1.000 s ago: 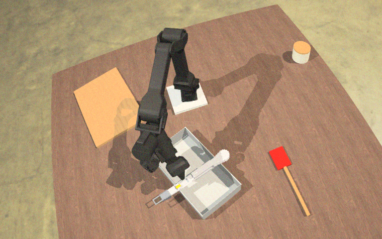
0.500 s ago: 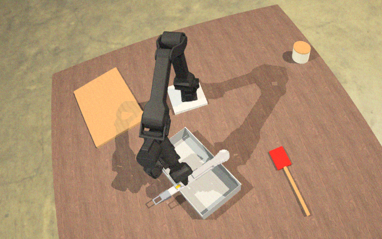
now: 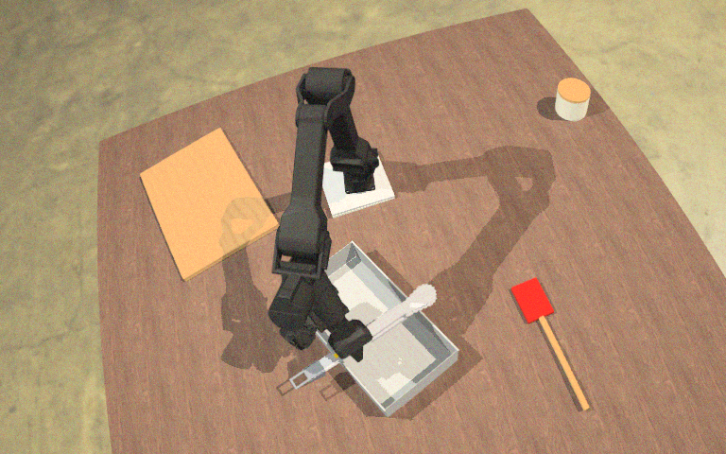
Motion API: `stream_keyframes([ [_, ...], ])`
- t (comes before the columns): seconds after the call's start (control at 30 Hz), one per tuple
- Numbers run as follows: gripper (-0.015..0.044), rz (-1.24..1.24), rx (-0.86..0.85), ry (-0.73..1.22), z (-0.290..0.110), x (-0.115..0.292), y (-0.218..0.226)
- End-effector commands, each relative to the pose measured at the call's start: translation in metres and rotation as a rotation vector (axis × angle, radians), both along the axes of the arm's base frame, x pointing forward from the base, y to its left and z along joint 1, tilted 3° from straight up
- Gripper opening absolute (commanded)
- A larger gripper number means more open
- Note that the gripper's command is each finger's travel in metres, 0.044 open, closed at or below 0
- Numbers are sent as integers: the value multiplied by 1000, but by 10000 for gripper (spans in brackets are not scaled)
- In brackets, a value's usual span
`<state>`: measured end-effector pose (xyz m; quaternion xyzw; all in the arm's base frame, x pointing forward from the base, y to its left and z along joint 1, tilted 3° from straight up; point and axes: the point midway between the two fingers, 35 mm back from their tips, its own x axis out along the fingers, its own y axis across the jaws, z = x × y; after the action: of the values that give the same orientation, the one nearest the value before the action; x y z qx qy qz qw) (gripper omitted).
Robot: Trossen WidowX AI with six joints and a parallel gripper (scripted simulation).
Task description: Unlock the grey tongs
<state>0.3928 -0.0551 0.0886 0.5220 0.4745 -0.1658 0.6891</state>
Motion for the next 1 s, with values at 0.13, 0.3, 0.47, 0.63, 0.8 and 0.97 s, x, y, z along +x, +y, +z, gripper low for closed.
stream_keyframes([
  [0.13, 260, -5, -1, 5, -12, 4, 3],
  [0.3, 260, -5, -1, 4, -19, 8, 6],
  [0.47, 260, -5, 0, 4, -24, 10, 8],
  [0.63, 155, 1, 2, 0, -22, 10, 8],
  [0.8, 82, 1, 2, 0, -22, 10, 8],
  [0.97, 49, 1, 2, 0, -22, 10, 8],
])
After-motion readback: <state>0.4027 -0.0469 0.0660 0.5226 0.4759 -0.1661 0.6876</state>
